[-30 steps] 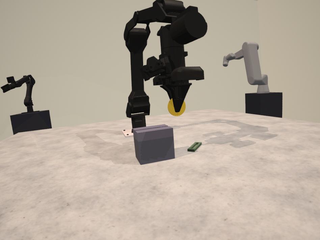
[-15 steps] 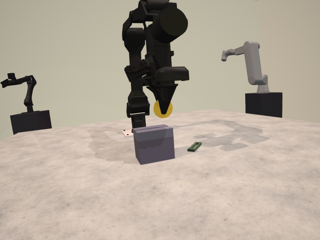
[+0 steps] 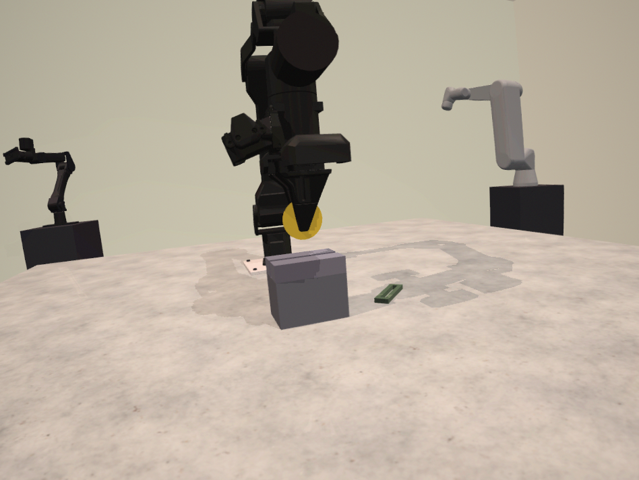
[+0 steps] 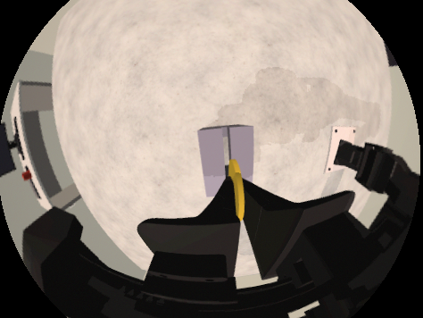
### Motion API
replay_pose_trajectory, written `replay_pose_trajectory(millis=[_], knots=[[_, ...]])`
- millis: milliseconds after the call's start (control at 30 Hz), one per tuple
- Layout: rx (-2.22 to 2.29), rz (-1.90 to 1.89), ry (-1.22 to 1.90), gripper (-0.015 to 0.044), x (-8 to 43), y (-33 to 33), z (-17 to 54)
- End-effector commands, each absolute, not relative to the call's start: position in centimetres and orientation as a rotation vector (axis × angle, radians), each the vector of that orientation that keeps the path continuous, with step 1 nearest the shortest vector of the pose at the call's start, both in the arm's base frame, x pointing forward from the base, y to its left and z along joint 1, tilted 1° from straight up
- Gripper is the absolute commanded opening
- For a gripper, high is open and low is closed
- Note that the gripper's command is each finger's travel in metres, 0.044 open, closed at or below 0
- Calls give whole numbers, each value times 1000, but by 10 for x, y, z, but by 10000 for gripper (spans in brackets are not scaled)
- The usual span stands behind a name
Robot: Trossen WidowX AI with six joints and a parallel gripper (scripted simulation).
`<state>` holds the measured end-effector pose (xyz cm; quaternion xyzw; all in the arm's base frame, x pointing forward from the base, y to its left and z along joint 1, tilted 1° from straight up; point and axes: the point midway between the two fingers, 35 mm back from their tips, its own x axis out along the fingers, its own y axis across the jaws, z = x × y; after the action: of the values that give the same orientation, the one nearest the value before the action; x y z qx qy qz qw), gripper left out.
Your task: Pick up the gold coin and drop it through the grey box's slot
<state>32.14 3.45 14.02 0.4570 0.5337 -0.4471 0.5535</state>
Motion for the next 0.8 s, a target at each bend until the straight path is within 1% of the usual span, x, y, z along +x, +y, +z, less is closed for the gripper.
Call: replay_pose_trajectory(millis=[0,767], knots=[[1078,-1056,1261,0,321,36,140],[1077,-1056,1263,0,321,32,140]])
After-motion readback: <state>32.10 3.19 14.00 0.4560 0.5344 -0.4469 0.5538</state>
